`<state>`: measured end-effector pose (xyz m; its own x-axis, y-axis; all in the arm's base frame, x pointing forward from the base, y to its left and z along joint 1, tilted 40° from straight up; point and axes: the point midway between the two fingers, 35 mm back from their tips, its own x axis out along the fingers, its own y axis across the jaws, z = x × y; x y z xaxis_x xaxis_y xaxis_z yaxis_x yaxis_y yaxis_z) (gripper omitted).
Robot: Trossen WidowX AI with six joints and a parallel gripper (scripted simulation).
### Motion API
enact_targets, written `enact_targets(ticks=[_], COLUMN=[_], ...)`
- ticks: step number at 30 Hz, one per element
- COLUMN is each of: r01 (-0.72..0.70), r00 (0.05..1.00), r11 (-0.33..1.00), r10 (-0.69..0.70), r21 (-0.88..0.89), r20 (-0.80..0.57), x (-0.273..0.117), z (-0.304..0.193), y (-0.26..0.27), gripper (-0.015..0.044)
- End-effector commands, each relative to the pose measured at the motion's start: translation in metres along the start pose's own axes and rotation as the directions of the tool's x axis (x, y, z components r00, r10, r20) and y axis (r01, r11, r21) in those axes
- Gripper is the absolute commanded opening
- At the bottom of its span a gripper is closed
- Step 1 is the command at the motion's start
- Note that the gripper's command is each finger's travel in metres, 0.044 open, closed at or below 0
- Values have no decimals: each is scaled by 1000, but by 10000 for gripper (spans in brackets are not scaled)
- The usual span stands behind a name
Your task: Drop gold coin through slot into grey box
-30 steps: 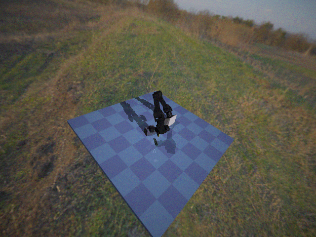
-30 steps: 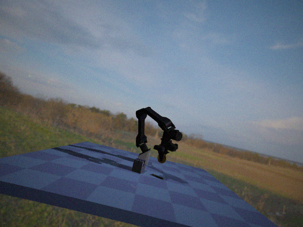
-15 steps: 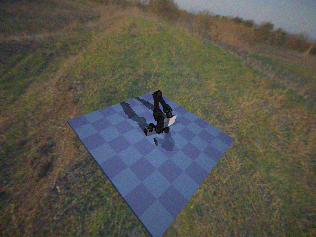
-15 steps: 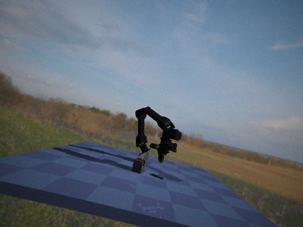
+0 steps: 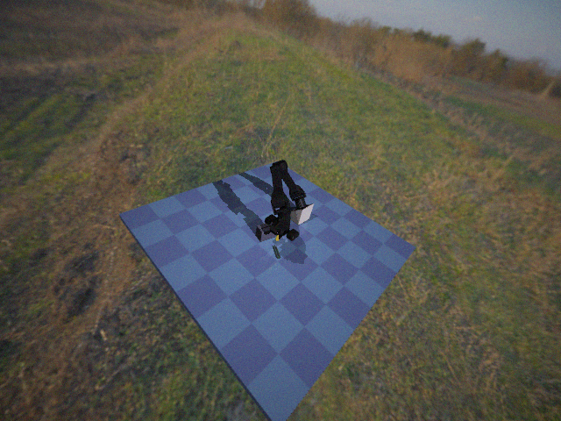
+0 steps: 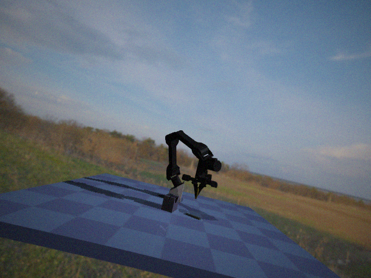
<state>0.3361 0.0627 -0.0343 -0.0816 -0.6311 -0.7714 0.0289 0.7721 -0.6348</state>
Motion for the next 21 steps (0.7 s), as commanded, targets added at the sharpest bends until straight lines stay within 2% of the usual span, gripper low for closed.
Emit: enact_targets(ticks=[1, 7, 21], r01=[-3, -3, -4], r00=[1000, 1000, 1000], r11=[991, 952, 950], r10=[2, 2, 3], r21=[130, 307, 312], r20=[4, 4, 4], x=[-2, -2, -4], z=[0, 0, -4], y=[-3, -4, -24], gripper=[0, 0, 0])
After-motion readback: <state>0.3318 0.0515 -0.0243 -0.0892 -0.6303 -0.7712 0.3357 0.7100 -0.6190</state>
